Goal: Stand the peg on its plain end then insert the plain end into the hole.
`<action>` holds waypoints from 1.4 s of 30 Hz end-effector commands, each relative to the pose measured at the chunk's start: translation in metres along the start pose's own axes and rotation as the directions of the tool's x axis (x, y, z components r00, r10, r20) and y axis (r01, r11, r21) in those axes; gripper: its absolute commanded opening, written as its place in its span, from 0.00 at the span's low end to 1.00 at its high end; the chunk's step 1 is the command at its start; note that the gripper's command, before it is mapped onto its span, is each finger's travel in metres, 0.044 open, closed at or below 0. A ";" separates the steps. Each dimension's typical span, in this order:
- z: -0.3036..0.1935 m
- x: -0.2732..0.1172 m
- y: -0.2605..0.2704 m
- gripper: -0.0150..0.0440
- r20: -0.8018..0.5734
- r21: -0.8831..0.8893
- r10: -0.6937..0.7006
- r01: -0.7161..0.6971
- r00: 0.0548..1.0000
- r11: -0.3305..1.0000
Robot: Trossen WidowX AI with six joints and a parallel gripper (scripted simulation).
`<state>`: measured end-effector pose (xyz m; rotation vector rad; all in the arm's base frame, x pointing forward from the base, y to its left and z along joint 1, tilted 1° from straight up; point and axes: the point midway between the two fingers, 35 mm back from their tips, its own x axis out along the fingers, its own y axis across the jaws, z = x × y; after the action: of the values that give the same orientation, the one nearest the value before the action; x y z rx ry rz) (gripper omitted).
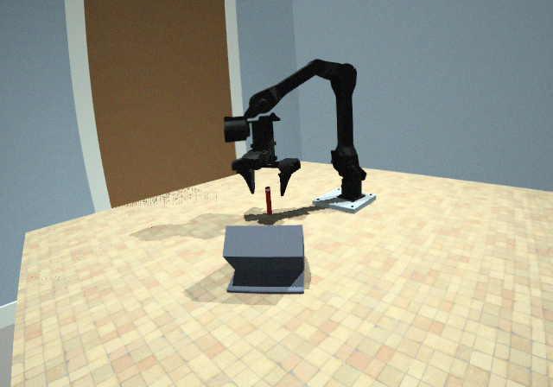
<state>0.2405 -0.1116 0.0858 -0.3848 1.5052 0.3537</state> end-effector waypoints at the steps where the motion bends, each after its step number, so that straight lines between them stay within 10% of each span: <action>1: -0.001 0.009 0.001 1.00 -0.006 -0.003 0.002 -0.002 1.000 1.000; 12: -0.002 0.021 0.002 1.00 -0.007 -0.003 0.002 -0.002 1.000 1.000; 28: -0.001 0.018 0.002 0.29 -0.002 0.000 0.003 -0.003 1.000 1.000; 42: 0.000 0.002 0.000 0.25 -0.003 -0.001 0.002 -0.002 1.000 1.000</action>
<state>0.2390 -0.1108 0.0734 -0.3807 1.5123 0.3591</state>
